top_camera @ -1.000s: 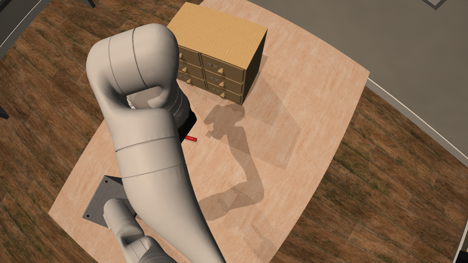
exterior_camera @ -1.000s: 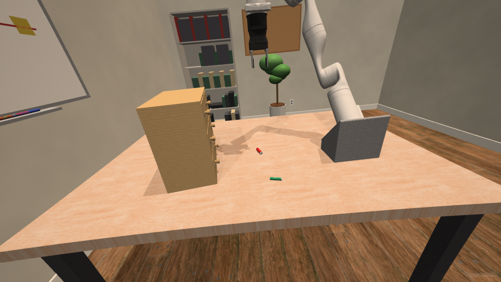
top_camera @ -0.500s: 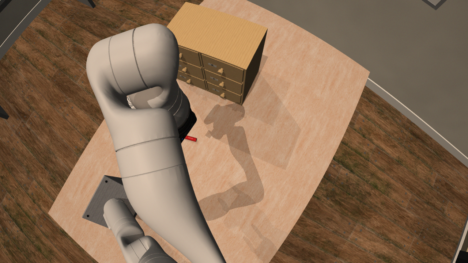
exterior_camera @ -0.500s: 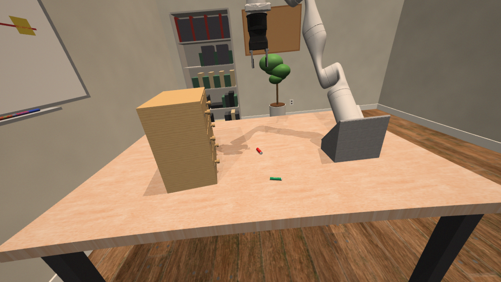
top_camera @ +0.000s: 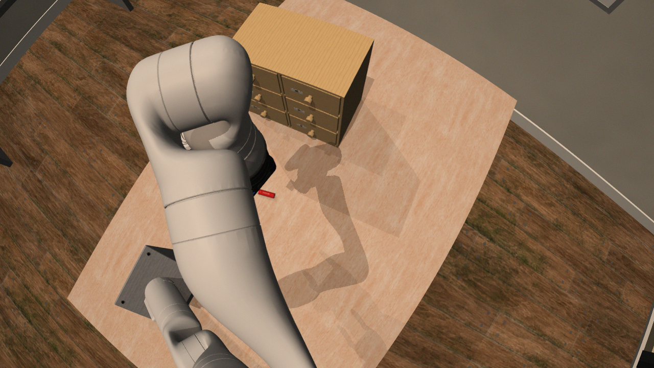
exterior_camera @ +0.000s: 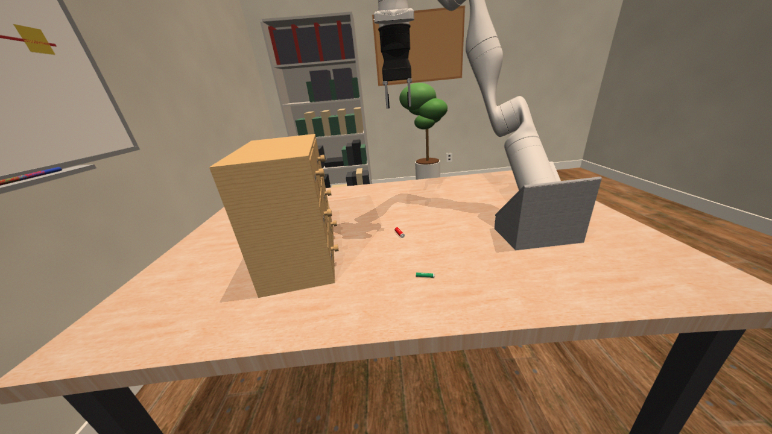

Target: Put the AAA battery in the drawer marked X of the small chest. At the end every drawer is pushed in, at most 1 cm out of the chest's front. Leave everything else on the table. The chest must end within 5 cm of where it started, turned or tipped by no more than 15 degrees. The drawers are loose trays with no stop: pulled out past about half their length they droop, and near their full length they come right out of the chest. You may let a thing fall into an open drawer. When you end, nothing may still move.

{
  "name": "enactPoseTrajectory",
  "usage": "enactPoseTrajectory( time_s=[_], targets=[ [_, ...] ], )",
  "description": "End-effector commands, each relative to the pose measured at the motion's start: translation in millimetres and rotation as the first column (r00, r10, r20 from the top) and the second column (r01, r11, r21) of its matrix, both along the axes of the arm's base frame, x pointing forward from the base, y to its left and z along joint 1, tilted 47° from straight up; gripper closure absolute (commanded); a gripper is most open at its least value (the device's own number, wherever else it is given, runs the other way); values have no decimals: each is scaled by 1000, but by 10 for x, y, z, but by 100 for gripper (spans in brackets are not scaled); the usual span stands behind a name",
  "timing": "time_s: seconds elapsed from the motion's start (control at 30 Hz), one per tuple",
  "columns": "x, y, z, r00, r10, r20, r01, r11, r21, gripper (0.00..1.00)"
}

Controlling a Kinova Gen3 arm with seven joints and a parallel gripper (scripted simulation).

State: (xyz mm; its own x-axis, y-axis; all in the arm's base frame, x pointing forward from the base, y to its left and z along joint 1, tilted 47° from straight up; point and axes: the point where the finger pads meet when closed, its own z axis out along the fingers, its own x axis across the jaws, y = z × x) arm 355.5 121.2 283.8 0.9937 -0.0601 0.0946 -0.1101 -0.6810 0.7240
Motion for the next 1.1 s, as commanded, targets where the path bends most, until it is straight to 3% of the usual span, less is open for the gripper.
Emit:
enactPoseTrajectory(
  time_s=[0.0,0.53,0.87,0.93,1.07],
  targets=[
    [17,-19,-36,1000,-18,18,18,1000,-2,0],
    [232,-186,-346,948,-219,232,218,976,30,0],
    [445,-350,-651,815,-399,421,394,913,102,0],
    [445,-350,-651,815,-399,421,394,913,102,0],
    [534,-419,-779,737,-465,490,459,877,143,0]
  ],
)
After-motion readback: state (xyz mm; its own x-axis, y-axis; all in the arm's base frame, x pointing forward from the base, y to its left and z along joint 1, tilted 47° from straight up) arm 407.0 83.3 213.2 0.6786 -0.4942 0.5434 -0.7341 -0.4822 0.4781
